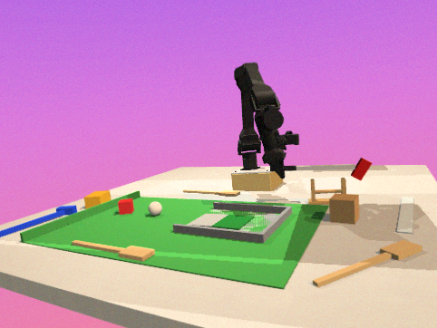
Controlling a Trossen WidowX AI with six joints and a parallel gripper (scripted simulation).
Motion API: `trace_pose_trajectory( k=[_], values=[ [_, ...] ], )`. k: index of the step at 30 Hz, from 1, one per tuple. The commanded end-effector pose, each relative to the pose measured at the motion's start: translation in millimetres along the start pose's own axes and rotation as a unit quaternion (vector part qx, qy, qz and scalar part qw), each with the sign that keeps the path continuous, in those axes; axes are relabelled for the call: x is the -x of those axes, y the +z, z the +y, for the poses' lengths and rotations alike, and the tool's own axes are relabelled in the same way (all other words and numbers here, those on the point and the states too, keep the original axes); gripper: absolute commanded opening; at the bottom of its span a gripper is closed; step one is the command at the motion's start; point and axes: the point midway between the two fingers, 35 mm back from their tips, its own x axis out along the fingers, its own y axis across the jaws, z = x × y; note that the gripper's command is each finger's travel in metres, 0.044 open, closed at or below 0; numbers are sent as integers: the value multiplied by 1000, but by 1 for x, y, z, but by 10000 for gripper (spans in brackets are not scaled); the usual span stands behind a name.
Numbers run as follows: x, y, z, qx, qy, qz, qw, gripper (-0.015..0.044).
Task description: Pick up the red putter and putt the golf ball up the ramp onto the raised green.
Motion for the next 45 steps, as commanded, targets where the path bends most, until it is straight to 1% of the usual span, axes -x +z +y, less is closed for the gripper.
trace_pose_trajectory(
  k=[1,4,7,8,10,18,27,45],
  values=[
    [34,11,-1,3,-9,-10,1000,0],
    [45,13,1,3,-8,-10,1000,0],
    [45,13,1,3,-8,-10,1000,0],
    [38,9,1,0,-8,-4,1000,0],
    [41,2,-2,-16,-11,-2,1000,0],
    [55,-41,-16,-114,-30,11,993,0],
    [72,-91,-23,-224,-50,23,973,0],
    [104,-187,-11,-433,-85,45,896,0]
  ],
)
